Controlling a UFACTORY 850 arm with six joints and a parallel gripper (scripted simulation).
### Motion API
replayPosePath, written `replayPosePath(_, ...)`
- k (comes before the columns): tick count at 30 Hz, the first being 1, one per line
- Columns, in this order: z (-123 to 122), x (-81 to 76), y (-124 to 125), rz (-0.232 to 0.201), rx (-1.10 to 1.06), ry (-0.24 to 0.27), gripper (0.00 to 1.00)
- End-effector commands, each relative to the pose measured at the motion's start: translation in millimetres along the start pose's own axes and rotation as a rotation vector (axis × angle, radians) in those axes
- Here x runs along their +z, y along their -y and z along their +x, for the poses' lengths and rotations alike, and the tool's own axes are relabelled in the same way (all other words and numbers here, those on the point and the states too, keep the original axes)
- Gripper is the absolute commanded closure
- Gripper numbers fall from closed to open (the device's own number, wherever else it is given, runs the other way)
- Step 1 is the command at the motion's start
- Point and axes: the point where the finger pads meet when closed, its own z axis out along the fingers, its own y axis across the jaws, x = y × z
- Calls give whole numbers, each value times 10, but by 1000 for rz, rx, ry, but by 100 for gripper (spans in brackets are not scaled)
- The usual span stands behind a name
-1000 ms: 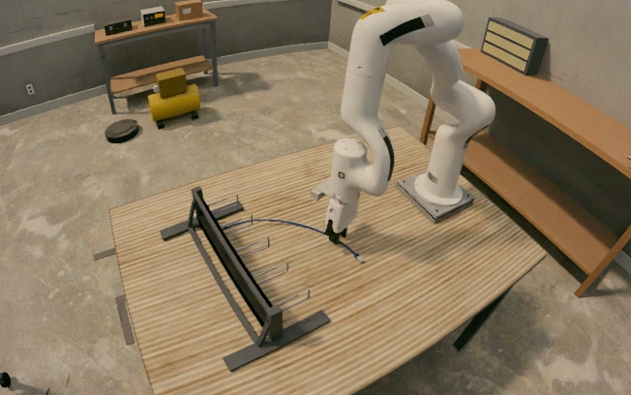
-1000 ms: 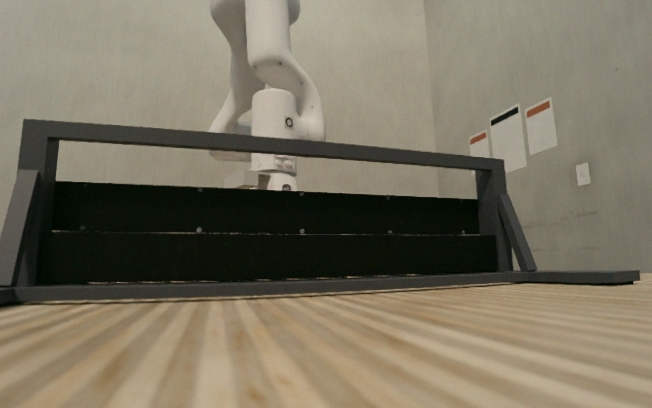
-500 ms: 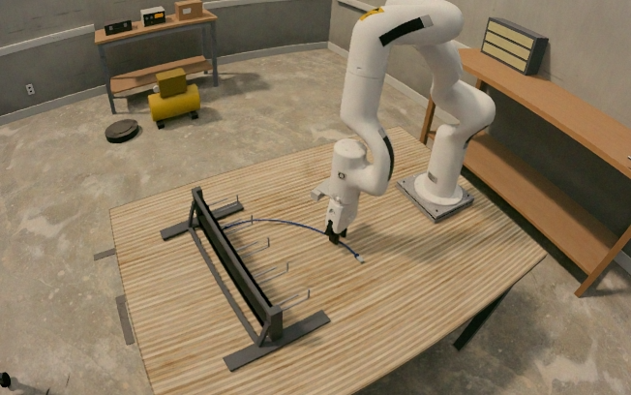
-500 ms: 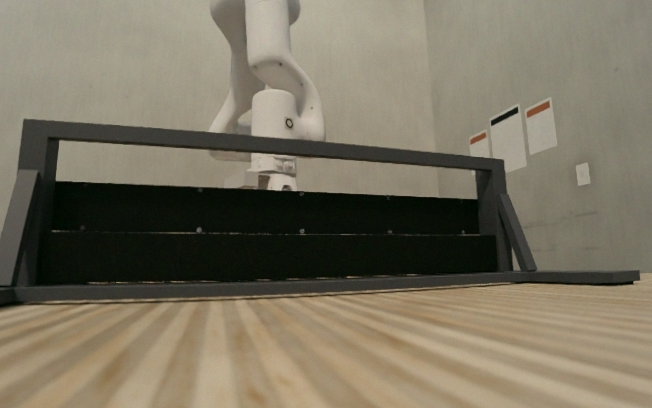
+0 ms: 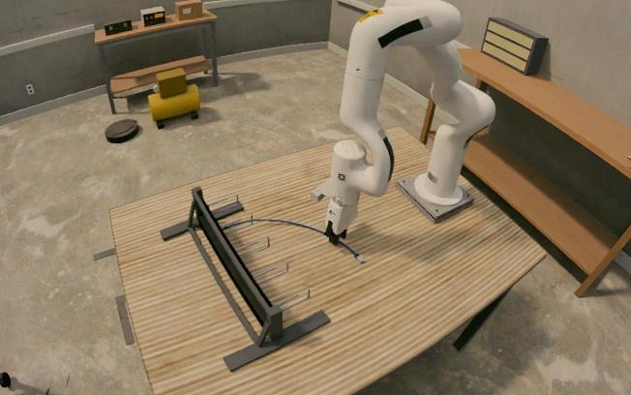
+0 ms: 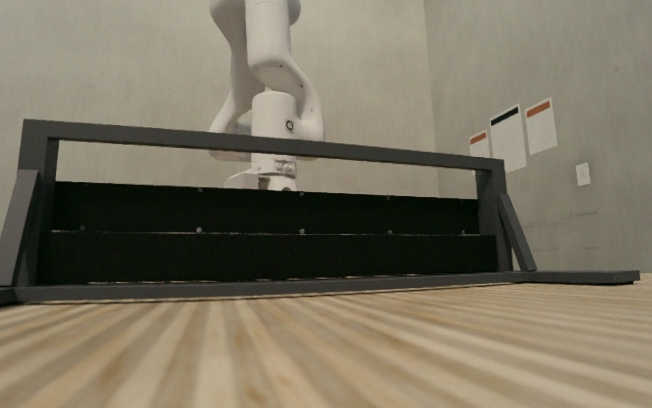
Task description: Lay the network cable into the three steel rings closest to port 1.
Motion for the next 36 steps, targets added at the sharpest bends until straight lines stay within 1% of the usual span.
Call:
replayPosePath(1, 3, 0, 9, 2, 0, -1, 65)
replayPosePath(36, 3, 34, 9, 2, 0, -1, 65)
